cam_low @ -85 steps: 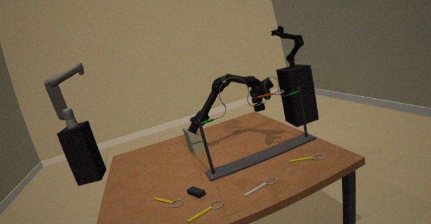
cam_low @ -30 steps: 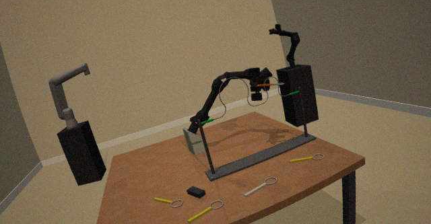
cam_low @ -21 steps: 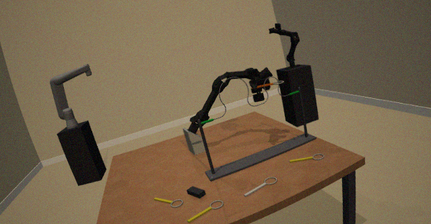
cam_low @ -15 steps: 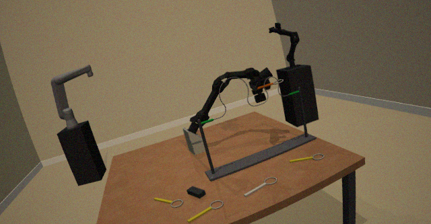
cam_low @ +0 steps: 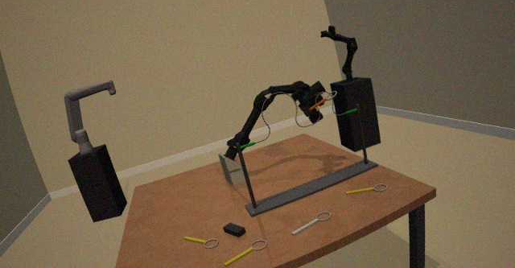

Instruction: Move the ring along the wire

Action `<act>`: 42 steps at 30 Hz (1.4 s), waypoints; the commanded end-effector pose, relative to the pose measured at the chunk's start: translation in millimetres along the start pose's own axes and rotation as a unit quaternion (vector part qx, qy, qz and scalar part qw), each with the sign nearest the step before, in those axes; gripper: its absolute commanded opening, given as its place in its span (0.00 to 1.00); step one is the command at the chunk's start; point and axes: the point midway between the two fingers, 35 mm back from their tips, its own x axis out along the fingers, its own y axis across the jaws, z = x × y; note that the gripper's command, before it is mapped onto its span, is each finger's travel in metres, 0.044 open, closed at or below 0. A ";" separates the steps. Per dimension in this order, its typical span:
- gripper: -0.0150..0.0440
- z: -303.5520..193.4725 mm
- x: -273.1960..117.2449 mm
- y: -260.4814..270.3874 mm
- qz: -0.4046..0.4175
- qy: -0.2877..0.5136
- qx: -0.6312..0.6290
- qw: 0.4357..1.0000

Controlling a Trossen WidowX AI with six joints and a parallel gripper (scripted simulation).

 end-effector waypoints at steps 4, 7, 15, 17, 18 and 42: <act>0.00 1.1 -0.4 9.9 0.040 -0.004 0.070 0.997; 0.00 1.9 -0.6 14.5 0.057 -0.006 0.098 0.993; 0.00 5.2 -1.9 26.5 0.103 -0.010 0.174 0.979; 0.00 6.3 -2.4 29.4 0.114 -0.011 0.193 0.974; 0.00 6.9 -2.6 30.8 0.120 -0.012 0.203 0.972; 0.00 28.5 -13.4 59.0 0.249 -0.028 0.417 0.874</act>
